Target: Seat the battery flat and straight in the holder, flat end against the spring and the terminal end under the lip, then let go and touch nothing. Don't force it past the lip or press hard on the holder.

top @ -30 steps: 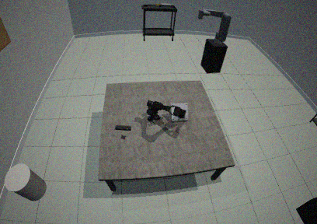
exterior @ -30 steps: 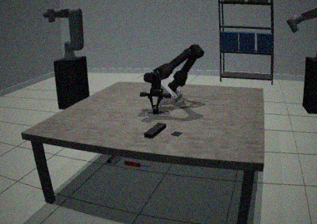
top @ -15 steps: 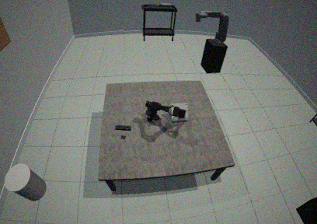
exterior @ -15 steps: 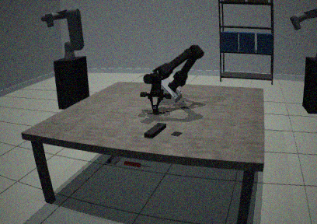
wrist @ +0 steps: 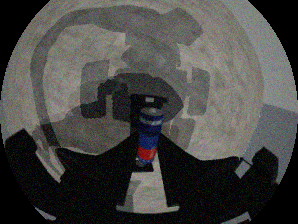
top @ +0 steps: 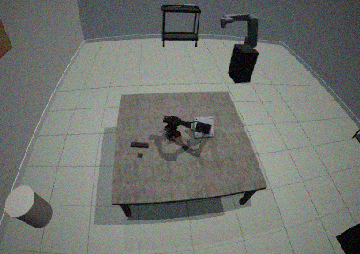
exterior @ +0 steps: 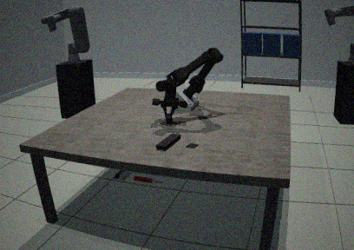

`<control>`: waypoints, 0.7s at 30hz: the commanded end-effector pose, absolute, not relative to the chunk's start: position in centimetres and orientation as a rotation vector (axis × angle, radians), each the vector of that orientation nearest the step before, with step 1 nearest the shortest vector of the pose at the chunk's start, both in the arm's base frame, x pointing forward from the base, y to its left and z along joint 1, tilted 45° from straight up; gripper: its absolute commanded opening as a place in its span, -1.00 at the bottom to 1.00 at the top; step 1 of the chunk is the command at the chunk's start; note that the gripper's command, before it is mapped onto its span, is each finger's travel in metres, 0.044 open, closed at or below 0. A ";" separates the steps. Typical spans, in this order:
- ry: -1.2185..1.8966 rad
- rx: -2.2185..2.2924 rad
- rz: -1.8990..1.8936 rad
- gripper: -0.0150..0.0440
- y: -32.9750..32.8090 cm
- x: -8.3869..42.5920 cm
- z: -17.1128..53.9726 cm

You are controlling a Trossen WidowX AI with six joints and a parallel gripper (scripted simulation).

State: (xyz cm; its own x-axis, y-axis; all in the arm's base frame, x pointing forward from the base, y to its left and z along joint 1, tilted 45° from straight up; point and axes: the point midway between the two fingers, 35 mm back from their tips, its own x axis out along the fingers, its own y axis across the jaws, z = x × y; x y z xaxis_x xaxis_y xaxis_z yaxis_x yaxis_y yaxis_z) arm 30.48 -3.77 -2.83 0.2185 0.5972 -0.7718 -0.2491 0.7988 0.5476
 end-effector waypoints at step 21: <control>1.386 0.276 0.621 -0.25 -2.9 30.0 -3.0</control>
State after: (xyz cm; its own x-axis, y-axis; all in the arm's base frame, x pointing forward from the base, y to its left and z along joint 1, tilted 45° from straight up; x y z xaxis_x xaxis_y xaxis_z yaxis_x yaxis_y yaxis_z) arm 30.52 -3.29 -2.67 0.0934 0.5612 -0.8224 -0.2595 0.8112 0.5241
